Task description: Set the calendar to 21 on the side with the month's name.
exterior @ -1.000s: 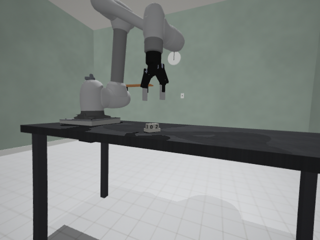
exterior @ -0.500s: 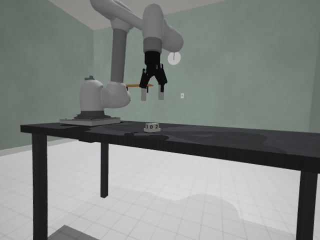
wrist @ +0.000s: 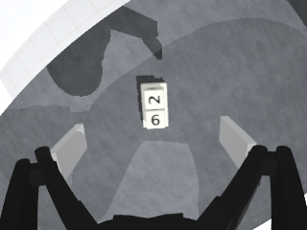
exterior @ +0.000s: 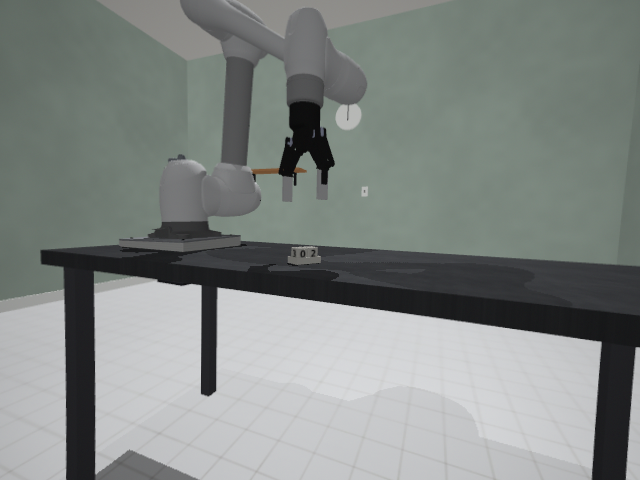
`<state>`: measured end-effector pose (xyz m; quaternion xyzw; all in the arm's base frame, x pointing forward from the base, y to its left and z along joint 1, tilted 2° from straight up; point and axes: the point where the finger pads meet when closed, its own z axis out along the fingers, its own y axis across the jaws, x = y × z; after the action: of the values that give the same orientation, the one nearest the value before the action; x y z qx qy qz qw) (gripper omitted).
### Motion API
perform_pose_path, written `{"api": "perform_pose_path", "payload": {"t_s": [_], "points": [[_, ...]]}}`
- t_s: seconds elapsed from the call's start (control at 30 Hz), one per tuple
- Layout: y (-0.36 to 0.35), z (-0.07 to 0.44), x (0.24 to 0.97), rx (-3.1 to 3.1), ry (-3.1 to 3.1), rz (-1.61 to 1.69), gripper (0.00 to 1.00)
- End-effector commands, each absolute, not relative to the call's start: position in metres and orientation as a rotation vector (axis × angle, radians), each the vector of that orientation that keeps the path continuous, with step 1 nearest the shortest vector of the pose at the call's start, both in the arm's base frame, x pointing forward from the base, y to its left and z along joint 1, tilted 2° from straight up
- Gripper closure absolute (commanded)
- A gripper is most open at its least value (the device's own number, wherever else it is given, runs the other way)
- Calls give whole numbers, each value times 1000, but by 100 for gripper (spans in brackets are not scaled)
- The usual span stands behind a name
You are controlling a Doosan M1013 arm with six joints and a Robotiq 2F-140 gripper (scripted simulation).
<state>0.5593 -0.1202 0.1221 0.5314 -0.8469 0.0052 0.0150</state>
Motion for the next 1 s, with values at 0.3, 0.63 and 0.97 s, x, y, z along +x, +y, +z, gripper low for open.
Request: {"api": "perform_pose_path", "payload": {"t_s": [0.3,0.63,0.97], "points": [[-124,121,555,1654,-2631,21,0],[-125,109,555,1652,-2631,21,0],[-125,90,553,1651,-2630,20,65]]}}
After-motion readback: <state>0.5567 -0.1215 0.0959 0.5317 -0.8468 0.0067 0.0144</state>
